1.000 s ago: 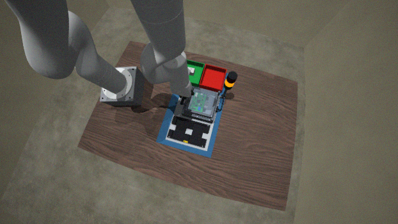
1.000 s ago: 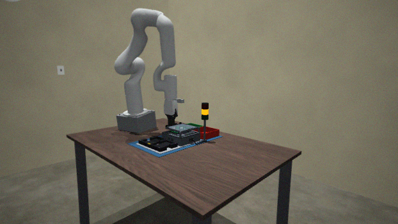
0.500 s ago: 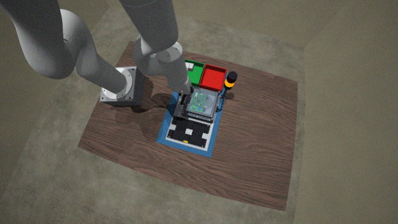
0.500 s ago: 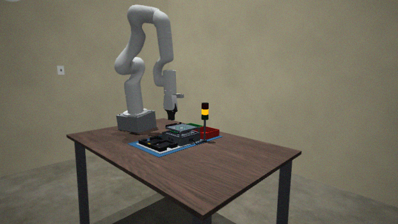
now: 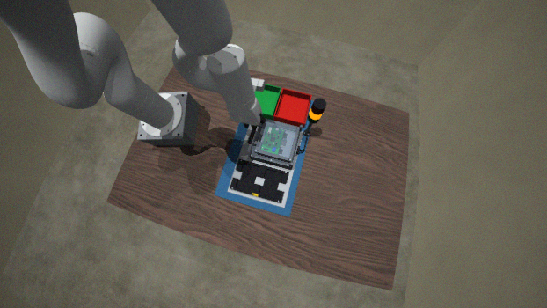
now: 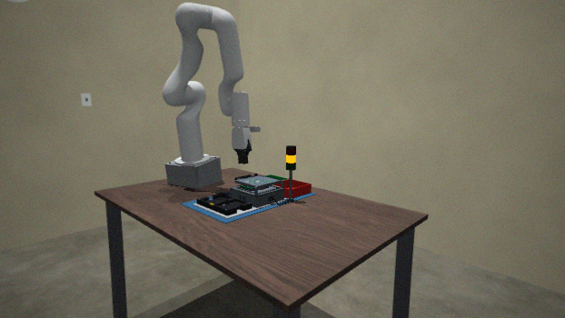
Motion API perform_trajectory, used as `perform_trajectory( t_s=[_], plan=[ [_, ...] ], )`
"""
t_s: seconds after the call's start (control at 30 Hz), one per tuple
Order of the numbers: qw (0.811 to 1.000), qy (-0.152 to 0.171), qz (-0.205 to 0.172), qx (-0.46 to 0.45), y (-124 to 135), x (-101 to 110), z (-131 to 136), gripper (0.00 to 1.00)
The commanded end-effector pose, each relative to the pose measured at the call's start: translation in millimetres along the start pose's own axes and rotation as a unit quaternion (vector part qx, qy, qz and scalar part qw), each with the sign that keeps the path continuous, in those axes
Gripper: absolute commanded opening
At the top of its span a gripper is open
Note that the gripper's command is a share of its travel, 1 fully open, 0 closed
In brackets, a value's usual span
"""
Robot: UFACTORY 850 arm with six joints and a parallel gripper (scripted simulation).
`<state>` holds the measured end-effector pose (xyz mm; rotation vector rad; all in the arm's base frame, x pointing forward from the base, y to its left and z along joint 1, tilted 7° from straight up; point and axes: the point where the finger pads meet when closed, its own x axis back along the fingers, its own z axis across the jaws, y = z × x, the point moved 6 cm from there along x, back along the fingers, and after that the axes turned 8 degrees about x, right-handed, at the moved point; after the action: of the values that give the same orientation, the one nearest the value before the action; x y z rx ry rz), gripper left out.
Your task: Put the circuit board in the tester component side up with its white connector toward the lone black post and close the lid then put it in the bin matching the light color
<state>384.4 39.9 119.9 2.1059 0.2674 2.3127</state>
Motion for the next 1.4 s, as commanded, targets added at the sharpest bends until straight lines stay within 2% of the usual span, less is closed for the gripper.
perform_trajectory(
  t_s=[0.0,0.33,0.37,1.37],
  plan=[
    [0.999,-0.035,0.001,0.002,0.2,7.8,5.5,0.24],
    [0.999,-0.035,0.001,0.002,0.2,13.3,5.9,0.24],
    [0.999,-0.035,0.001,0.002,0.2,13.3,5.9,1.00],
    [0.999,-0.035,0.001,0.002,0.2,13.3,5.9,1.00]
  ],
)
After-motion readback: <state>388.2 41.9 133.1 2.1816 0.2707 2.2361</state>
